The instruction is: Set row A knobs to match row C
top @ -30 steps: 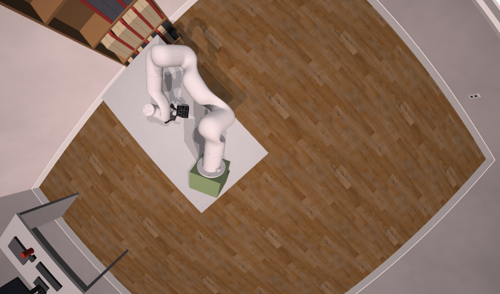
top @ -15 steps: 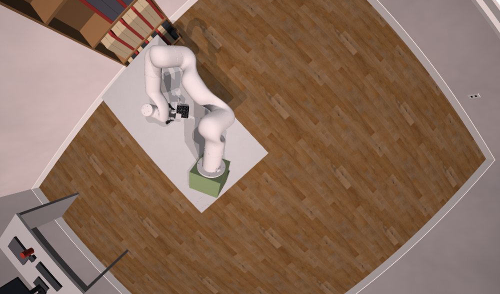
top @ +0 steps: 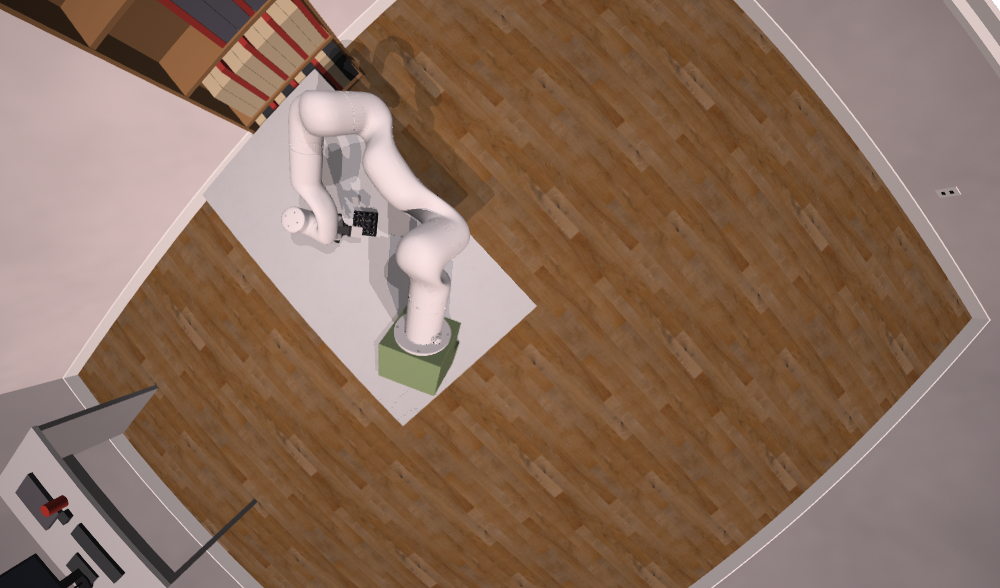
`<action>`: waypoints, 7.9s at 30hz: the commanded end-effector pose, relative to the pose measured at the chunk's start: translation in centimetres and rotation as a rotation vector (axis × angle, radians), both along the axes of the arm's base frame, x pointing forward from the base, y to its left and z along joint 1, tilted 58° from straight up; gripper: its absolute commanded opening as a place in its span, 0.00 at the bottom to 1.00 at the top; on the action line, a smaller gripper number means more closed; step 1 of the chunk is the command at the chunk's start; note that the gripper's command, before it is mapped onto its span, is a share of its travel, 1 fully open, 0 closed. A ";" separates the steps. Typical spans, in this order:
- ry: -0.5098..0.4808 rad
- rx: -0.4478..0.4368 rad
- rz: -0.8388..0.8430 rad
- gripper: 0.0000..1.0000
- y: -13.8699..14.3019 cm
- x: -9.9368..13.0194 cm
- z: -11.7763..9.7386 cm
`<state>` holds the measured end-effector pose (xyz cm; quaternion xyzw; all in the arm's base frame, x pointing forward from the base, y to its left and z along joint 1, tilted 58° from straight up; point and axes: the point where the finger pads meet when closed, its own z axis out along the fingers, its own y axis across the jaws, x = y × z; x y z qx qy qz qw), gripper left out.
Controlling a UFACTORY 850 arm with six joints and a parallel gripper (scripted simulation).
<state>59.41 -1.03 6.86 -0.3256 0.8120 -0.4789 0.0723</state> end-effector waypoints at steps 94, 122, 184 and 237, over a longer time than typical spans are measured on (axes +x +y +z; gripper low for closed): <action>0.000 0.000 0.001 0.19 -3.1 2.0 -2.3; 0.000 0.000 0.001 0.19 -3.1 2.0 -2.3; 0.000 0.000 0.001 0.19 -4.0 2.5 -2.9; -0.025 0.014 -0.017 0.08 -4.0 2.5 -2.9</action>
